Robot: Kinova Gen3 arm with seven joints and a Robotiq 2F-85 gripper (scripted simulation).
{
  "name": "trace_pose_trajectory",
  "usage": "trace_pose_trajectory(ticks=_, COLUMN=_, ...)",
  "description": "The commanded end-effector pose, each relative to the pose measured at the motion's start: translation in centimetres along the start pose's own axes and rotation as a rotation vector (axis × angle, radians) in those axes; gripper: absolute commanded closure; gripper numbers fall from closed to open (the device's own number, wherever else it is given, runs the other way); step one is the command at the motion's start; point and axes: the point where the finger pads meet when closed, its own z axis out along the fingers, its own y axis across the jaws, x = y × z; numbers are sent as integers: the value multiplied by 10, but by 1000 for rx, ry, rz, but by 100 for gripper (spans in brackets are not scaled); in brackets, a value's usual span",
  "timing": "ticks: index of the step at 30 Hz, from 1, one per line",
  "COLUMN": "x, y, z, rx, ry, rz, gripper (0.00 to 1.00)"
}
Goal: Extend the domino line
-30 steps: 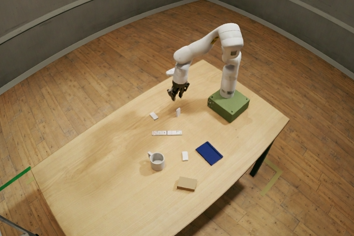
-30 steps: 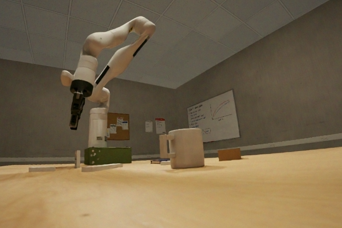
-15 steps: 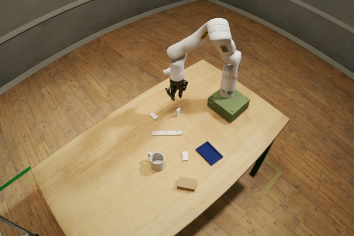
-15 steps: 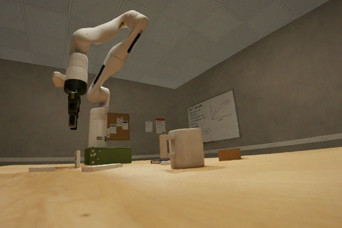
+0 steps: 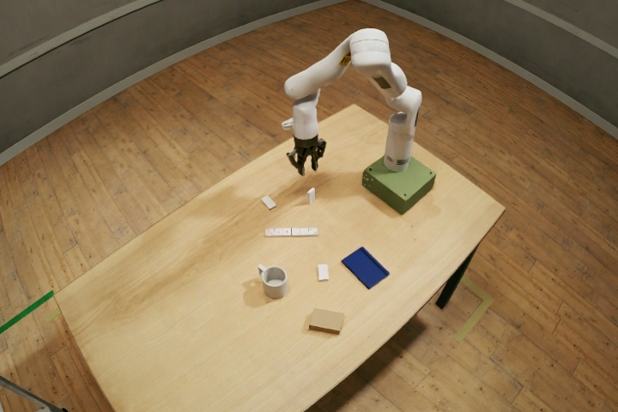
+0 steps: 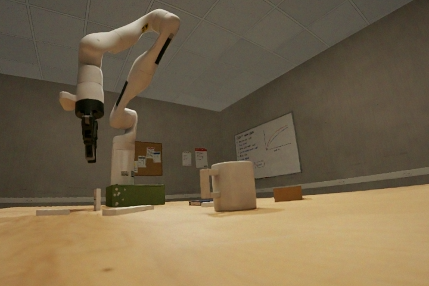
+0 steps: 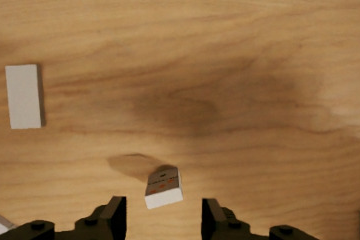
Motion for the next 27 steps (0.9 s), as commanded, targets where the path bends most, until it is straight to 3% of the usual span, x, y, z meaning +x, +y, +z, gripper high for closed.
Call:
trace_pose_trajectory(ticks=1, x=0, y=0, z=0, rx=0, ry=-8, rz=2, gripper=51)
trace_pose_trajectory(ticks=27, x=1, y=0, z=-1, rx=-2, ry=-40, rz=8, gripper=51)
